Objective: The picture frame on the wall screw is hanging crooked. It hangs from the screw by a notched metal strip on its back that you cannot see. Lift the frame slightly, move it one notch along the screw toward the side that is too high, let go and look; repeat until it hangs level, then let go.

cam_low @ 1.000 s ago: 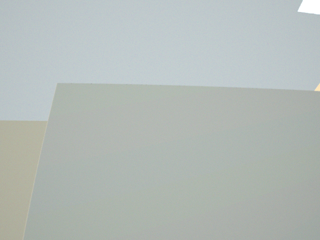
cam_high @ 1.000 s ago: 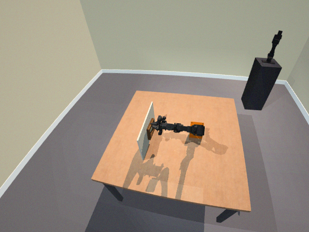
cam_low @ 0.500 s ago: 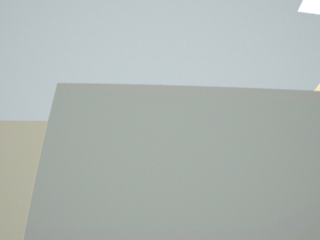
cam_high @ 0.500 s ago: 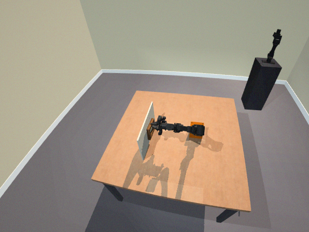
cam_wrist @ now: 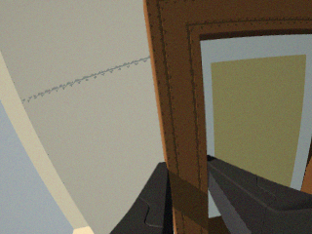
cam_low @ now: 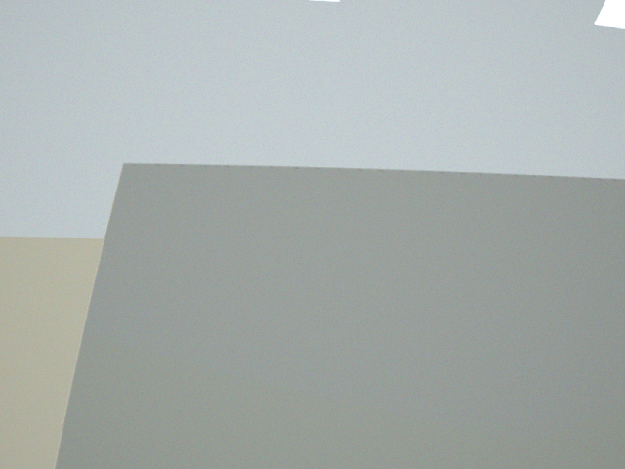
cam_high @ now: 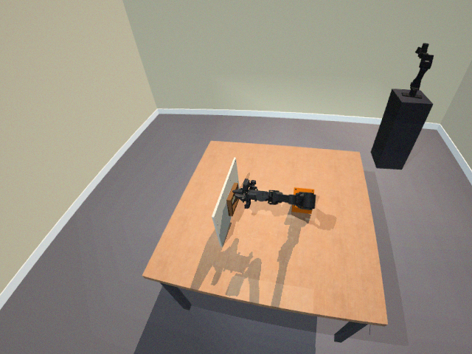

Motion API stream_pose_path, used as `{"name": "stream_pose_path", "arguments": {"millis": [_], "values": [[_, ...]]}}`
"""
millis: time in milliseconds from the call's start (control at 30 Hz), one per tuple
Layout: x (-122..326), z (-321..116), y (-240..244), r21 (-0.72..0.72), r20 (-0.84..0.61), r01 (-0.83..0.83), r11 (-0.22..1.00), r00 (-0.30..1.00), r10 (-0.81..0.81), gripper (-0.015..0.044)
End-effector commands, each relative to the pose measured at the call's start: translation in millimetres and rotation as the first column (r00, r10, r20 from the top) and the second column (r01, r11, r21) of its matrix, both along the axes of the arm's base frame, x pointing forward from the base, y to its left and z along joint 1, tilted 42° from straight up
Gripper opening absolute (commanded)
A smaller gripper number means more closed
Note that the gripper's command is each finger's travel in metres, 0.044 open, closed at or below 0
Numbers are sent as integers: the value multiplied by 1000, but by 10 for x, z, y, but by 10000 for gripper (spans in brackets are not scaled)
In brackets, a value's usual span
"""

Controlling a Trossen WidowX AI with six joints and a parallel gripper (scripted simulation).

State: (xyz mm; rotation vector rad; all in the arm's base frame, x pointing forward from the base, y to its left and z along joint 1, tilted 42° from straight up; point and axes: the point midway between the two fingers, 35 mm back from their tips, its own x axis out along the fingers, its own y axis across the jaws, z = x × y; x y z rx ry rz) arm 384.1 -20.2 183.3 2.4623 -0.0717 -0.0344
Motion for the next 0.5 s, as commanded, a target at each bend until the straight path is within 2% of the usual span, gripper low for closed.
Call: {"name": "stream_pose_path", "arguments": {"millis": [0,467], "values": [[14,55,-21,4,16,12,1000,1000,-12,0],[16,44,-6,4,16,12,1000,1000,-12,0]]}}
